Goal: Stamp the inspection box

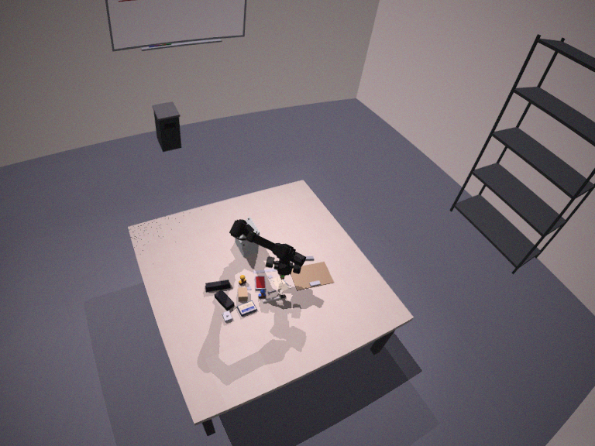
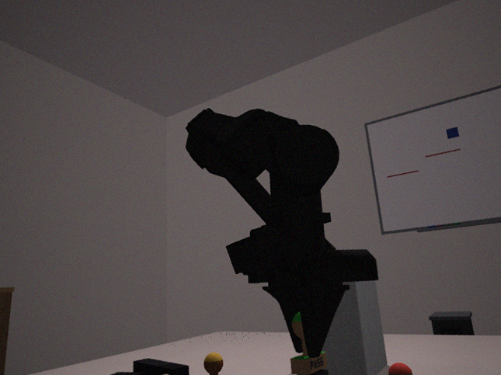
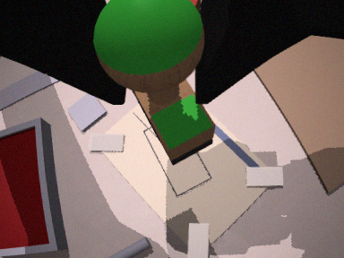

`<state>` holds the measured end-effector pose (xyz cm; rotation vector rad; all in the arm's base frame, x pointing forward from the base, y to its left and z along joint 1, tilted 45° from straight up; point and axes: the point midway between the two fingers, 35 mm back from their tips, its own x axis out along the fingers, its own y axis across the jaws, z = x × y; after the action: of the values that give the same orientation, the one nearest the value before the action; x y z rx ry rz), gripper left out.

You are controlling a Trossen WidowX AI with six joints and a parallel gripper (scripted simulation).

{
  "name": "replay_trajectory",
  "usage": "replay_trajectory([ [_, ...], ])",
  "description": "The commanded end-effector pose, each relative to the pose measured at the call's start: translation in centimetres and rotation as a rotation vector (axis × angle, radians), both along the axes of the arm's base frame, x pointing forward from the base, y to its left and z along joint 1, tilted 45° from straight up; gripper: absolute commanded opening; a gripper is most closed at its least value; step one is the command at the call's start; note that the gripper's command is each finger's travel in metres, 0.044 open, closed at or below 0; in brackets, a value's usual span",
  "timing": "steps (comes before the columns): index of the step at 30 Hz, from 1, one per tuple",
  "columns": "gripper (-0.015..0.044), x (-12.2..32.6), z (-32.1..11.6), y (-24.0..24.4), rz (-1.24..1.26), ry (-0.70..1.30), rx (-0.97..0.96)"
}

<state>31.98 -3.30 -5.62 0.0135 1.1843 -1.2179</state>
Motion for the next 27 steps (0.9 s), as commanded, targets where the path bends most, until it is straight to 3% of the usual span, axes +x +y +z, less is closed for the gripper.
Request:
replay_trajectory([
  [1, 0.0000, -0.1, -0.2, -0.3, -0.004, 0.000, -0.002],
  [27, 0.0000, -0.2, -1.5, -1.5, -0.005, -0.003, -0.005],
])
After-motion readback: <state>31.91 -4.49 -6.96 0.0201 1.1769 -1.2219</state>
